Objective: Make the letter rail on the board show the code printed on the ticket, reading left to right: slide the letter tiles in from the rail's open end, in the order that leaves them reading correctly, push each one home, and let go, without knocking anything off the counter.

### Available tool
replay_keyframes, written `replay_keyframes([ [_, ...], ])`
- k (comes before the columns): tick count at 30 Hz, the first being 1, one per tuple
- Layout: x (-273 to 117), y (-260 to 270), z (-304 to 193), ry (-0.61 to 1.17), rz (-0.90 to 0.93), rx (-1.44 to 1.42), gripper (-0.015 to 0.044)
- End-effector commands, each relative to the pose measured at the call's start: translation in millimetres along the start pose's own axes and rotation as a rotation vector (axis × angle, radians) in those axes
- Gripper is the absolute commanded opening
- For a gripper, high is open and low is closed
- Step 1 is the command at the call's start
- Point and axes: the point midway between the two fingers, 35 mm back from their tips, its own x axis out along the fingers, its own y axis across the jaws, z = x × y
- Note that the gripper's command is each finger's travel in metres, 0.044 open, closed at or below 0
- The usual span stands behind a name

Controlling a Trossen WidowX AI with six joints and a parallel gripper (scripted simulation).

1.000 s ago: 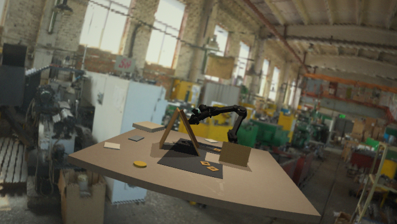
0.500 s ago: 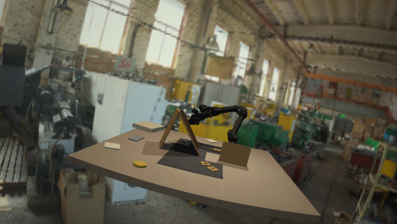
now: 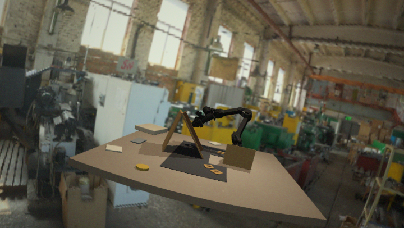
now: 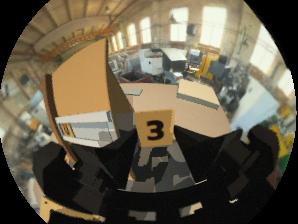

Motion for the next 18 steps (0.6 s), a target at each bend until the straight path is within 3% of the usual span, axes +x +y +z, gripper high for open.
replay_keyframes([
  [1,0.7,3.2,-1.6,0.005,0.001,0.003,0.0000],
  [18,0.8,11.8,-1.5,0.005,0.002,0.003,0.0000],
])
